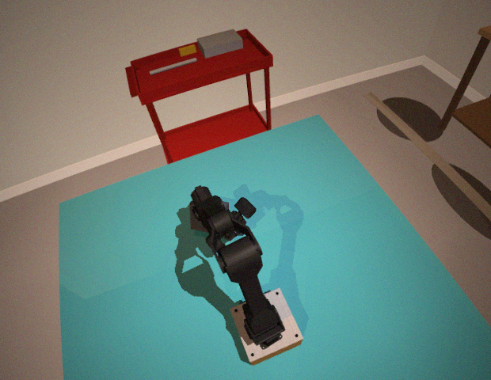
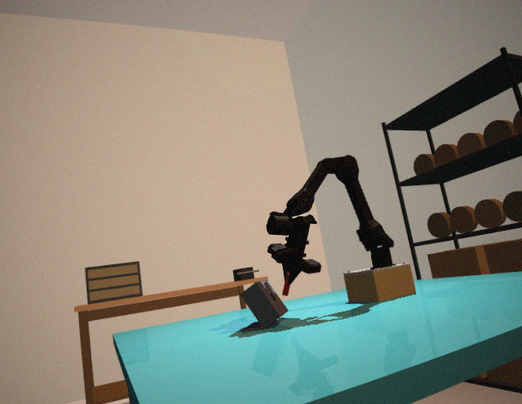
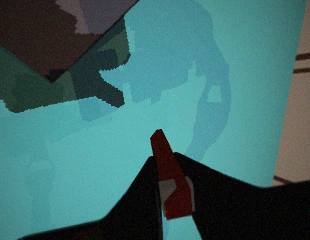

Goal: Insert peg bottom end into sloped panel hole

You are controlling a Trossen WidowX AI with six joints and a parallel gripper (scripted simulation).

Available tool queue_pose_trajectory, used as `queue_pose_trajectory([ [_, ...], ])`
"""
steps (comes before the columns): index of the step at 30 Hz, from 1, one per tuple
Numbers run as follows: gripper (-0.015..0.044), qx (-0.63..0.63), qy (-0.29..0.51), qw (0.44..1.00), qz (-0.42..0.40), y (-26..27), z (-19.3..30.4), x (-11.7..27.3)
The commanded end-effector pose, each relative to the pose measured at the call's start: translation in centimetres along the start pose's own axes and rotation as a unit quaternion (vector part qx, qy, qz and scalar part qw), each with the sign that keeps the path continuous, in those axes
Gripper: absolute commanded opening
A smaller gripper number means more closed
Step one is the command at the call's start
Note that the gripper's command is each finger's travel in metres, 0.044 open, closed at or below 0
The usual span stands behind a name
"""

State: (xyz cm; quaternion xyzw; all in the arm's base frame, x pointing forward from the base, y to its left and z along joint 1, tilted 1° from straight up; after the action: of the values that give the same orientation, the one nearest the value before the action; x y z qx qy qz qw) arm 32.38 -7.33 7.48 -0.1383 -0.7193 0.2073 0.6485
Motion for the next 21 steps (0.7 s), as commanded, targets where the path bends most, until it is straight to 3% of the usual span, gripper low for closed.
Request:
queue_pose_trajectory([
  [1, 0.0, 0.022, -0.003, 1.0, 0.007, 0.3, -0.1, 0.1],
  [21, 0.0, 0.151, -0.021, 0.987, 0.042, 2.1, -0.9, 0.8],
])
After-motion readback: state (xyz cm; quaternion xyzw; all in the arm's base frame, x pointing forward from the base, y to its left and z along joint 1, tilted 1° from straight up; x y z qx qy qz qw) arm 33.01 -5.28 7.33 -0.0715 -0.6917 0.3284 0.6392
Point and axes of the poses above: the point midway between the two fingers, 35 mm back from their tips, its own x axis back along the fingers, its own y axis across the jaws, z = x × y, the point moved 4 cm from there along x, back along the fingers, and after that the axes turned 2 degrees about -x, right-handed, at the moved point
